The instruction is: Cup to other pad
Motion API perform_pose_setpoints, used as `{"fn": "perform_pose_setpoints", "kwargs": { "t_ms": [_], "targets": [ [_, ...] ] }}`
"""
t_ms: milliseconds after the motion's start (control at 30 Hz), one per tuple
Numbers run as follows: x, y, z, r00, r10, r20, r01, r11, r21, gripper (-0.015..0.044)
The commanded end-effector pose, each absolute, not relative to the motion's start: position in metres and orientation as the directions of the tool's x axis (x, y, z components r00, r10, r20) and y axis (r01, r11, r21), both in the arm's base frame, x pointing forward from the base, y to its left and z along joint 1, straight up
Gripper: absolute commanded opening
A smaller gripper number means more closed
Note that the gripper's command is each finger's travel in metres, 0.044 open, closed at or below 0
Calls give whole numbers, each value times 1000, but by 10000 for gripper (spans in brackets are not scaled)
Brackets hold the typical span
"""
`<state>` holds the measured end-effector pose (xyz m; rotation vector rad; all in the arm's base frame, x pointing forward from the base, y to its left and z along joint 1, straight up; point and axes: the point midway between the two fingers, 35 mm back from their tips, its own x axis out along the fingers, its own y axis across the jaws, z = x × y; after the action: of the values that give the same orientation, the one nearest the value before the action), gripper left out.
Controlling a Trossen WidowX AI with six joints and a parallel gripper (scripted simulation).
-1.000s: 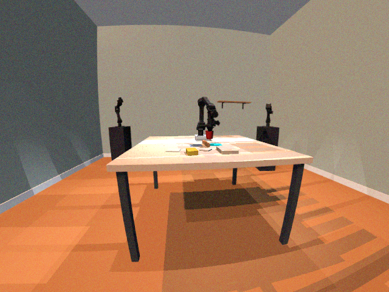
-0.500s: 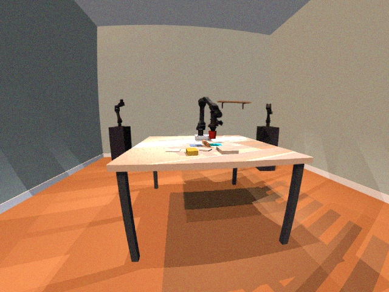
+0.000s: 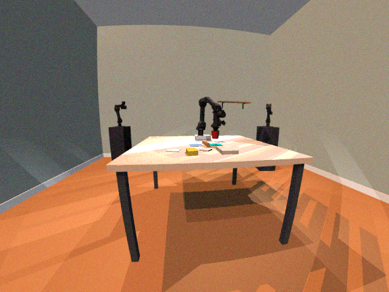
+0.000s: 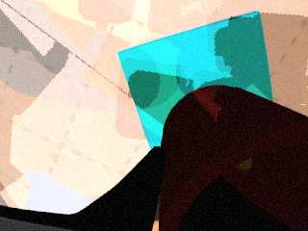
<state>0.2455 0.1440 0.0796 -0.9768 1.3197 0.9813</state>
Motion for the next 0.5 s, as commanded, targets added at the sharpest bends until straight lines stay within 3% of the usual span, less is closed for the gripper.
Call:
{"fn": "perform_pose_setpoints", "kwargs": {
  "t_ms": [0, 467],
  "targets": [
    [248, 146, 79, 21, 15, -1000, -952, 307, -16, 0],
    [249, 148, 57, 21, 15, -1000, -952, 307, -16, 0]
  ]
}}
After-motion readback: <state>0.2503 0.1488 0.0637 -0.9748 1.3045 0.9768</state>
